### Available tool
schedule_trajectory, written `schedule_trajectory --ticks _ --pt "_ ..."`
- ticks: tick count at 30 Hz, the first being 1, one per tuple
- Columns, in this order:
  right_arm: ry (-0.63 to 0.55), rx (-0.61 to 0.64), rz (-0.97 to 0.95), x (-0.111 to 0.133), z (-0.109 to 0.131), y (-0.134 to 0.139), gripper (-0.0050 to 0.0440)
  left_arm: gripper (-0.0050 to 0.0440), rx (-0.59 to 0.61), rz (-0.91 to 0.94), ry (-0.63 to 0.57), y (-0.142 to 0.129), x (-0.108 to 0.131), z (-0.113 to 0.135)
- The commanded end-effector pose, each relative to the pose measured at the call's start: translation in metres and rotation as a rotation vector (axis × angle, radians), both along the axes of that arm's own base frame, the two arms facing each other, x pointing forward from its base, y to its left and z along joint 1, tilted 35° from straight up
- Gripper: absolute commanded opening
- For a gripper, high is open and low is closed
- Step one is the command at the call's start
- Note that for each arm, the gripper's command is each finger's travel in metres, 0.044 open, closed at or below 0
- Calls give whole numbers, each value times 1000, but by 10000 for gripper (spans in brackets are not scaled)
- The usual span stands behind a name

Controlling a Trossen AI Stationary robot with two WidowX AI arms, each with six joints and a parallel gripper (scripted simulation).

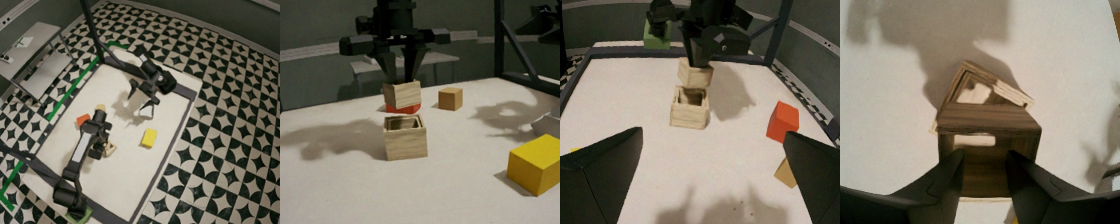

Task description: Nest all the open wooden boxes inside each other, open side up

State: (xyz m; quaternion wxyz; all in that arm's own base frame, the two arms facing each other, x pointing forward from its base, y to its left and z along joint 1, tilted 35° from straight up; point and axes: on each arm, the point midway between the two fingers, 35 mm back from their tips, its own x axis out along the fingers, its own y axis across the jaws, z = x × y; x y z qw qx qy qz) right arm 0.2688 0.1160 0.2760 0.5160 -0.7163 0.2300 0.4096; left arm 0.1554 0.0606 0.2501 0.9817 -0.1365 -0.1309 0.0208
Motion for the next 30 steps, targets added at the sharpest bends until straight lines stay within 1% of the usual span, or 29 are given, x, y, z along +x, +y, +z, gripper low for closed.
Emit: schedule_trajectory --ticks 1,9,11,26,28,30 --pt "-40 -78 144 -4 8 -1 194 400 -3 -2 1 0 0 -1" --pt "-68 -236 371 -4 8 -1 194 400 -3 -2 1 0 0 -1" --pt "-68 -236 371 -4 8 -1 194 400 -3 -2 1 0 0 -1" --pt "-119 -532 796 -4 8 -1 194 400 -3 -2 1 0 0 -1" --pt "-119 -532 796 -4 8 -1 194 400 -3 -2 1 0 0 -1" --pt "-126 -572 853 -4 8 -1 194 400 -3 -2 1 0 0 -1"
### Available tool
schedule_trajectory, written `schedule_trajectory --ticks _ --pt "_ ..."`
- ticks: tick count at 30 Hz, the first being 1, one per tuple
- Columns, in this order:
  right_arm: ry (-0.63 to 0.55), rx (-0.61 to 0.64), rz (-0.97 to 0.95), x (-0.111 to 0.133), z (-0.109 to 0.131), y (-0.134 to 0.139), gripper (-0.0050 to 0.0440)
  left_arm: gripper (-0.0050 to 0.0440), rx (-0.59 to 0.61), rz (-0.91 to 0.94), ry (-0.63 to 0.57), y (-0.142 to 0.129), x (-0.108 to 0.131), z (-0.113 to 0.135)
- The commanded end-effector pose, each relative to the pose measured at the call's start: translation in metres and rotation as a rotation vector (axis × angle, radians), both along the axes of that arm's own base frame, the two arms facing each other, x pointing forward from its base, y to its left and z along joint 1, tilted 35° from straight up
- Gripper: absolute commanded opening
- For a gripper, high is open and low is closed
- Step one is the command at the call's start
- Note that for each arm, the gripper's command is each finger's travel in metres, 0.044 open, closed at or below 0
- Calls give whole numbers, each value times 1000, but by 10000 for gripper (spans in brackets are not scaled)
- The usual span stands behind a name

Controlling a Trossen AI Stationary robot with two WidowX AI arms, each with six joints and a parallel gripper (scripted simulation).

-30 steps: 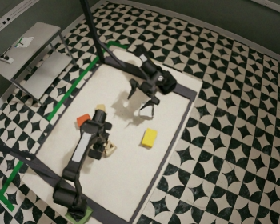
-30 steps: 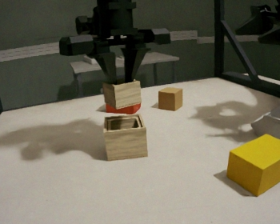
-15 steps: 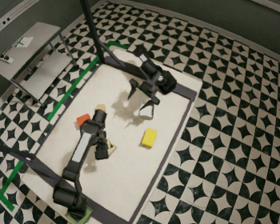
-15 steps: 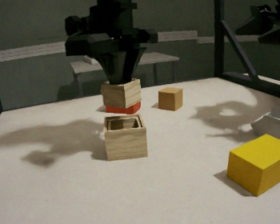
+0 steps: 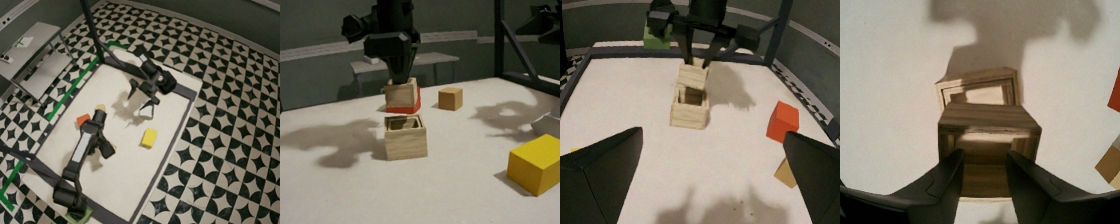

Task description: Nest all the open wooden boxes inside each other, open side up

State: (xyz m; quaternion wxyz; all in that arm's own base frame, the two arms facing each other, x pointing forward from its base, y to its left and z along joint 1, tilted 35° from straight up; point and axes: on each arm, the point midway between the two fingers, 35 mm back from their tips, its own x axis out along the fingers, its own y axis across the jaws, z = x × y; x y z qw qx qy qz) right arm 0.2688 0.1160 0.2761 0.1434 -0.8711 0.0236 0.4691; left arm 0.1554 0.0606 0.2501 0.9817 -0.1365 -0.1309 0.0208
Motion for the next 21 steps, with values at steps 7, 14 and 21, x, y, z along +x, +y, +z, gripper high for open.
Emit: schedule_trajectory --ticks 7,14,21 --pt "-47 -102 180 -3 9 -1 194 400 -3 -2 1 0 0 -1" --pt "-38 -105 183 -3 5 -1 194 400 -3 -2 1 0 0 -1" --pt "-35 -107 183 2 -2 0 194 400 -3 -2 1 0 0 -1"
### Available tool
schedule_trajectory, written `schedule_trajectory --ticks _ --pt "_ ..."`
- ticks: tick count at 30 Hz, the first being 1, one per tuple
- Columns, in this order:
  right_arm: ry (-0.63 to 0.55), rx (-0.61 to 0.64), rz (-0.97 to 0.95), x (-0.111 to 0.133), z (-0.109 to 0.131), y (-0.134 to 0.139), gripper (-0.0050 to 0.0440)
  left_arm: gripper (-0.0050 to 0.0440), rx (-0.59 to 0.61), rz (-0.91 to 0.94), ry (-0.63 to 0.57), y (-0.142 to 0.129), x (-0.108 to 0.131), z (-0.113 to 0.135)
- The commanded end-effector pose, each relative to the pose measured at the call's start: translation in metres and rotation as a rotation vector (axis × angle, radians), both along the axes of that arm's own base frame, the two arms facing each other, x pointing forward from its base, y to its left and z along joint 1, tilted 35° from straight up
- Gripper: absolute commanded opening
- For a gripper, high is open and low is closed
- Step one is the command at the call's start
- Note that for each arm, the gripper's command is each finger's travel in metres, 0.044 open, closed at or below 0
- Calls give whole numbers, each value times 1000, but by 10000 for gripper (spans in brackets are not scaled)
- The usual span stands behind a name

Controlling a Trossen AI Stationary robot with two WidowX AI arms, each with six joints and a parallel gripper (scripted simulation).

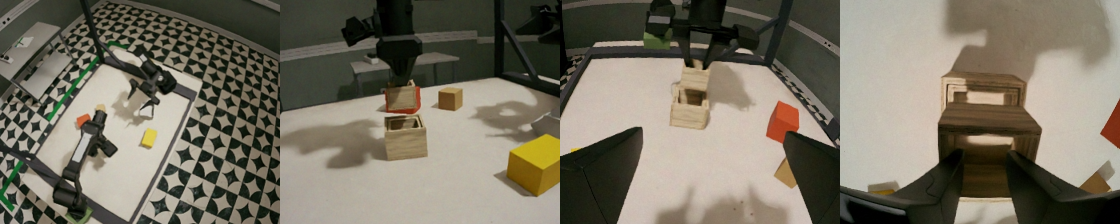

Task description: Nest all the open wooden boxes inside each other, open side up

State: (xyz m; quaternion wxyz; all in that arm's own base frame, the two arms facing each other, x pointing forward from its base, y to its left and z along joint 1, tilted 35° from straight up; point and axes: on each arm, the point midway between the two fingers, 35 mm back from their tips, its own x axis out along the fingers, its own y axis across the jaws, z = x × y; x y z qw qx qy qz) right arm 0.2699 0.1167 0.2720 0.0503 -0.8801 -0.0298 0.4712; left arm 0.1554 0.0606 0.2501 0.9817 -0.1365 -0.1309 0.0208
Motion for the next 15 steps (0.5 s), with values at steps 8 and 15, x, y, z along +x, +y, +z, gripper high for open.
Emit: schedule_trajectory --ticks 8,15 --pt "-10 5 2 8 -10 1 194 400 -3 -2 1 0 0 -1" --pt "-10 5 2 12 -15 1 194 400 -3 -2 1 0 0 -1"
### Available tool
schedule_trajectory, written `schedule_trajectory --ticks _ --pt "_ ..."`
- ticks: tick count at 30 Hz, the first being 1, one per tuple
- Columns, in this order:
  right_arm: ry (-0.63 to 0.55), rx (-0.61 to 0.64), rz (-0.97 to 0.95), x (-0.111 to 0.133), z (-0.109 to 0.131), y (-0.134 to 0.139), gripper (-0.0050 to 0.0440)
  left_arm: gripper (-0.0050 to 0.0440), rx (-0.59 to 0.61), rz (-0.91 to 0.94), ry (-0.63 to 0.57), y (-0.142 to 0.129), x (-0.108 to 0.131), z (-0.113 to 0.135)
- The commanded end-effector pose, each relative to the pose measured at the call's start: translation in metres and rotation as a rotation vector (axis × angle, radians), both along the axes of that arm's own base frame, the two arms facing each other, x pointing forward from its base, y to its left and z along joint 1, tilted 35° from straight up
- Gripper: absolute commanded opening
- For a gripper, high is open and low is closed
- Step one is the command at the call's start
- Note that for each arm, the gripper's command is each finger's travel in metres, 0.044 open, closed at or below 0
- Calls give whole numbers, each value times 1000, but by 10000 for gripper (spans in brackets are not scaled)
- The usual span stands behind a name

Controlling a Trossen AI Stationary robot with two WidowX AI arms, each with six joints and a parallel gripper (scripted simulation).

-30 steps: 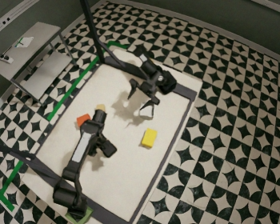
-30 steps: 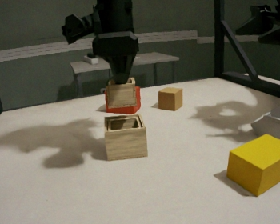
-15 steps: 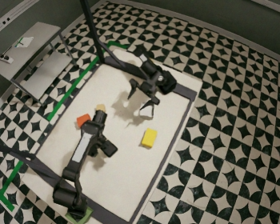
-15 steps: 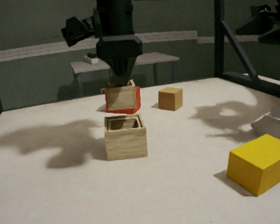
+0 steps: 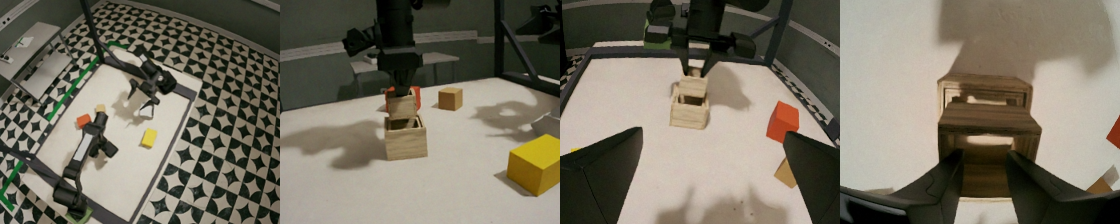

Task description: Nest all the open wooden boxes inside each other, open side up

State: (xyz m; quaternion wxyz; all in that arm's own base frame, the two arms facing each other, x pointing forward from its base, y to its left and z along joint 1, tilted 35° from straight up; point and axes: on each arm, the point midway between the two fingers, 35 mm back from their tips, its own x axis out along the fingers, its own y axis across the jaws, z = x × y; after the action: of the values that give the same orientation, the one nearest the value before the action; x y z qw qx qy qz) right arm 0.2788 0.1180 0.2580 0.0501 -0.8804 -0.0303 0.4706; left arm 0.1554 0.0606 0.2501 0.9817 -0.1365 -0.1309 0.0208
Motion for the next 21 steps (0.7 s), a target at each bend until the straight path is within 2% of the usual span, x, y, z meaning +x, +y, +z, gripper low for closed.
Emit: schedule_trajectory --ticks 1,21 --pt "-8 4 1 4 -3 0 194 400 -3 -2 1 0 0 -1" --pt "-9 4 -1 11 -12 1 194 400 -3 -2 1 0 0 -1"
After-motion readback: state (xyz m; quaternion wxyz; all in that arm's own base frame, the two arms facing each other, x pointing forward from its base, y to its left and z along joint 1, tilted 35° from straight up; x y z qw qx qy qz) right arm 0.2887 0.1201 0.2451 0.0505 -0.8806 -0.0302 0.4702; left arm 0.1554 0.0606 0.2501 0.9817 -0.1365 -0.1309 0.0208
